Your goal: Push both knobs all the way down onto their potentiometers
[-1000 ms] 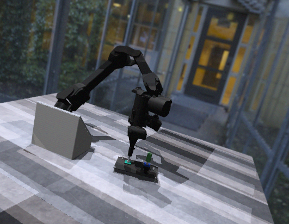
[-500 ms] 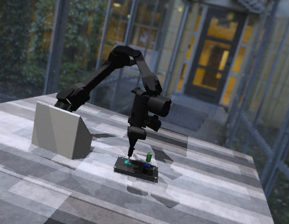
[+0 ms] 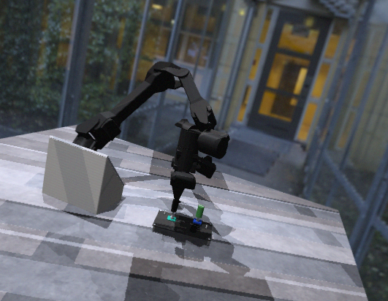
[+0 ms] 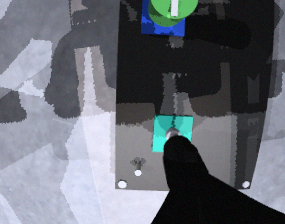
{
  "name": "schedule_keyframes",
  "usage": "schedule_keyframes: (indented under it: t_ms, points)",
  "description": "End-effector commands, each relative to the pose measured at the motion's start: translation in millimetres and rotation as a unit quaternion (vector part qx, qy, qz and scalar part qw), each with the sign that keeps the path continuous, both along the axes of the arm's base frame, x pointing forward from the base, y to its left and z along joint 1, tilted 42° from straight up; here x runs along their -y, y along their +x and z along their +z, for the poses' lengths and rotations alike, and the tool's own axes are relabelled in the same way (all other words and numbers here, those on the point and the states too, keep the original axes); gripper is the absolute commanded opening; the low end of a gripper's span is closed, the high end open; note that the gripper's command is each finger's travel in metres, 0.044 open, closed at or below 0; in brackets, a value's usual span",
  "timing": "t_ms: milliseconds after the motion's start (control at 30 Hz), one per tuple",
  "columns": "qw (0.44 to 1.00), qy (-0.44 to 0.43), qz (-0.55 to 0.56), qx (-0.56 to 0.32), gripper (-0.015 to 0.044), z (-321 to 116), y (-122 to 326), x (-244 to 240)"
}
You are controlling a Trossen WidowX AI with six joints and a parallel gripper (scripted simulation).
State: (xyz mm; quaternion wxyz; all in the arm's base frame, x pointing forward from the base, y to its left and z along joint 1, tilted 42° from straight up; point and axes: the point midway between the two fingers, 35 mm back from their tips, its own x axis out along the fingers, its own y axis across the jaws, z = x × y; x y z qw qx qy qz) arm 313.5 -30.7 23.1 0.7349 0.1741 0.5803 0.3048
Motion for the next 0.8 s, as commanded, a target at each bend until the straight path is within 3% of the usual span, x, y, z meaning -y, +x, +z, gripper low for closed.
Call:
schedule_keyframes:
  t_ms: [0,767]
  points:
    - [1.000,0.005,0.013,-0.001,0.0000,-11.1,3.5,-12.3]
    - [1.000,0.005,0.013,-0.001,0.0000,-17.0,4.5,-17.7]
